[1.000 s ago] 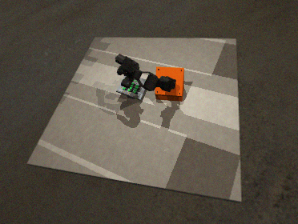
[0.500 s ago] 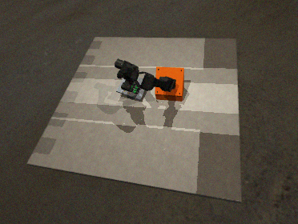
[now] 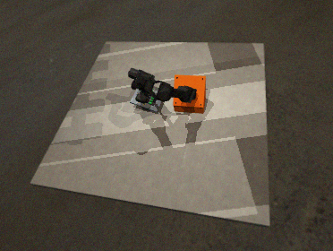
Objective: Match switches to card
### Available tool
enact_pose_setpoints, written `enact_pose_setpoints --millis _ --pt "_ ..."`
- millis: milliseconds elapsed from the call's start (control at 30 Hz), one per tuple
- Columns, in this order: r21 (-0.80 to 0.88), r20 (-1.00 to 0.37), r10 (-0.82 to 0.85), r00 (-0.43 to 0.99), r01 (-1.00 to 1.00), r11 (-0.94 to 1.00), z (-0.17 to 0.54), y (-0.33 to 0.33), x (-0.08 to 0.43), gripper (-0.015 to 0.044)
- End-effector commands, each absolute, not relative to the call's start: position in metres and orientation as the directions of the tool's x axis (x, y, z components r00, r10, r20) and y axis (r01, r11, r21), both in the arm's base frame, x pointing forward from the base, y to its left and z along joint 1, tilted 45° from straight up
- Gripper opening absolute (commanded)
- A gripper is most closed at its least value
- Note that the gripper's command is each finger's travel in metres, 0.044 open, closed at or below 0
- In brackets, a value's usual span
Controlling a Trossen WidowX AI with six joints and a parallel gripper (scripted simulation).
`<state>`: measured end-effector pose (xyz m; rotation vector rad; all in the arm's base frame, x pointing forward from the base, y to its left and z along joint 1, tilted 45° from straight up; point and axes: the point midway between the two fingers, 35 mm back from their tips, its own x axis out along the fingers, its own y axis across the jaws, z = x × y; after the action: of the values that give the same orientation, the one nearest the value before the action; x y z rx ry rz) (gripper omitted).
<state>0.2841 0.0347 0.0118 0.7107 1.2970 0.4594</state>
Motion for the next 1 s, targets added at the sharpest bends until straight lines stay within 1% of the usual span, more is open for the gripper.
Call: enact_pose_setpoints --millis 0,967 --pt "0.699 -0.707 0.67 0.227 0.083 0.71 0.0111 0.0346 0.2839 0.0" --pt "0.7 -0.707 0.67 0.227 0.083 0.71 0.0089 0.0366 0.2847 0.0"
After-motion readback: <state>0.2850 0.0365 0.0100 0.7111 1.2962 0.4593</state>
